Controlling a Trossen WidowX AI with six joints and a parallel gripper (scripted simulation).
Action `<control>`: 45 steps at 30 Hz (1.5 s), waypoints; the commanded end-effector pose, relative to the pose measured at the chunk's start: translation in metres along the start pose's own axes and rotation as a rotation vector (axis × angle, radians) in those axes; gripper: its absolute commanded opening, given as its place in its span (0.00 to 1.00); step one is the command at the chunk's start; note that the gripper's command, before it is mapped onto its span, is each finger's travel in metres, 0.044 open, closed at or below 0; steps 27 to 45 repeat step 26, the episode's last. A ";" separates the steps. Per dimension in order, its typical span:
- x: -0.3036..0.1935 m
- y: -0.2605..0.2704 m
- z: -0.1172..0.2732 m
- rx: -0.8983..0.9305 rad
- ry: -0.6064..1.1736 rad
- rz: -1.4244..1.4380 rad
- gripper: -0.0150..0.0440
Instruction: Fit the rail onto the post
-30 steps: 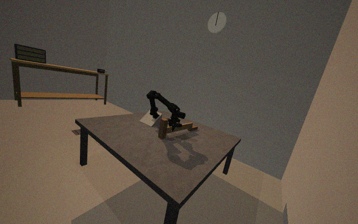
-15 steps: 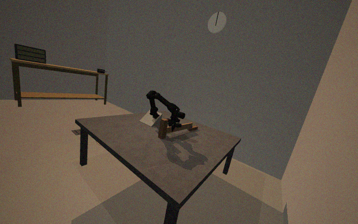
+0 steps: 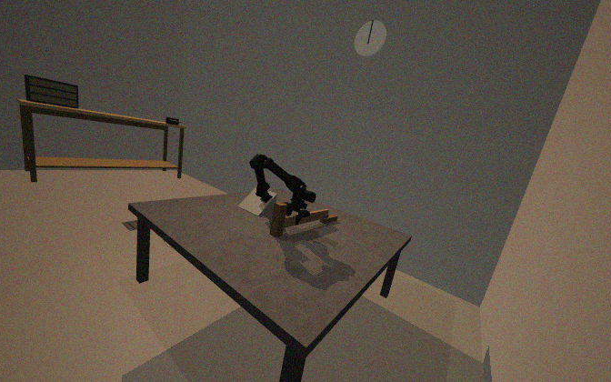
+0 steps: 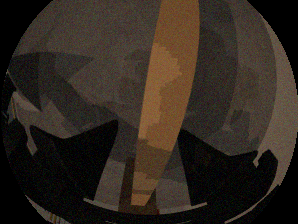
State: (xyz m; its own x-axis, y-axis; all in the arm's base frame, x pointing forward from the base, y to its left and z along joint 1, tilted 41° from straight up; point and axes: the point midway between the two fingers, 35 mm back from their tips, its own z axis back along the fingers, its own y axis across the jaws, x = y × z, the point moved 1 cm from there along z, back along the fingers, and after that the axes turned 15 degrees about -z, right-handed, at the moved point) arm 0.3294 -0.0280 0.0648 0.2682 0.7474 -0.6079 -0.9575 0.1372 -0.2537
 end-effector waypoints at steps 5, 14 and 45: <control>0.000 0.000 0.000 0.000 0.001 0.000 1.00; 0.029 0.008 0.030 -0.003 -0.003 0.003 1.00; 0.029 0.008 0.030 -0.003 -0.003 0.003 1.00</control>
